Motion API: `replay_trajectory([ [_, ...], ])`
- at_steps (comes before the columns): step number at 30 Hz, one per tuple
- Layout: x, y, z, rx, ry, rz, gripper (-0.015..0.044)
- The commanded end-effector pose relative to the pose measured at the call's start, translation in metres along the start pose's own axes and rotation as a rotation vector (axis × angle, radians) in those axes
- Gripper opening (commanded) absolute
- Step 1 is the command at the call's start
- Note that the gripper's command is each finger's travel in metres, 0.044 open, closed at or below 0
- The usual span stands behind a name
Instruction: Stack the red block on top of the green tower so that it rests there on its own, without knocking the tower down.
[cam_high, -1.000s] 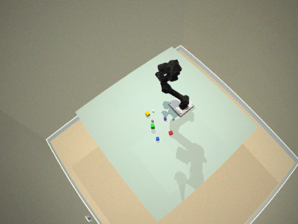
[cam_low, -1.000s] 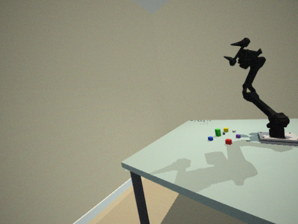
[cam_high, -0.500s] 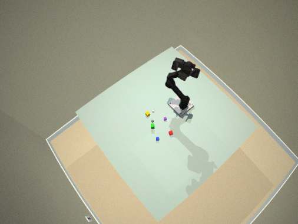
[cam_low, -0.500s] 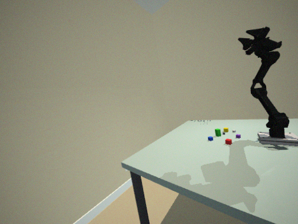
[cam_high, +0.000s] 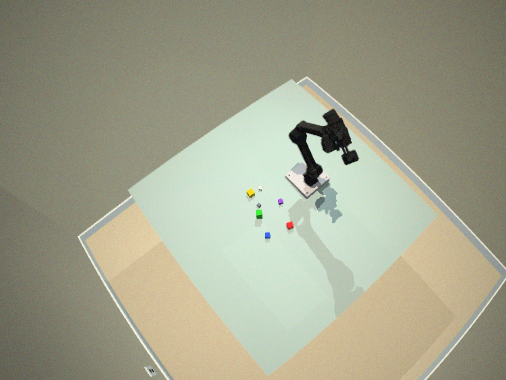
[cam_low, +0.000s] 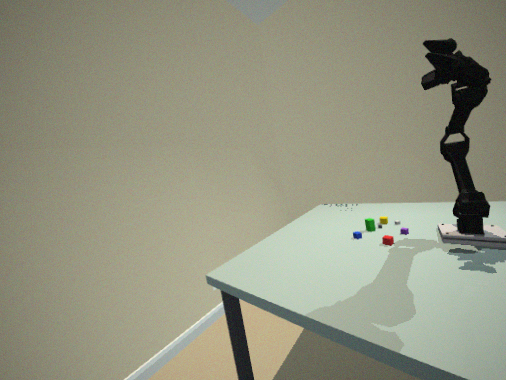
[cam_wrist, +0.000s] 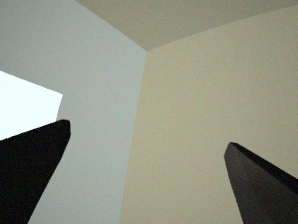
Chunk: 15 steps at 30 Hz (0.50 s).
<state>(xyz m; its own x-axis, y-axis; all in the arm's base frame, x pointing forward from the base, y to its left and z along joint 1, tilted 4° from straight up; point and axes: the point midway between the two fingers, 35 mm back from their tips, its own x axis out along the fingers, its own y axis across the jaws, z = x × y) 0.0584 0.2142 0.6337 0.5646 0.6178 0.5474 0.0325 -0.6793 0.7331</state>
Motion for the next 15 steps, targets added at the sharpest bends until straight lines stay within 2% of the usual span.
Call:
replay_trajectory([
  [1, 0.016, -0.058, 0.0, -0.239, 0.008, -0.112, 0.044],
  [7, 0.032, -0.131, 0.029, -0.536, -0.003, -0.289, 0.044],
  [15, 0.037, -0.21, 0.097, -0.849, -0.031, -0.562, 0.044],
])
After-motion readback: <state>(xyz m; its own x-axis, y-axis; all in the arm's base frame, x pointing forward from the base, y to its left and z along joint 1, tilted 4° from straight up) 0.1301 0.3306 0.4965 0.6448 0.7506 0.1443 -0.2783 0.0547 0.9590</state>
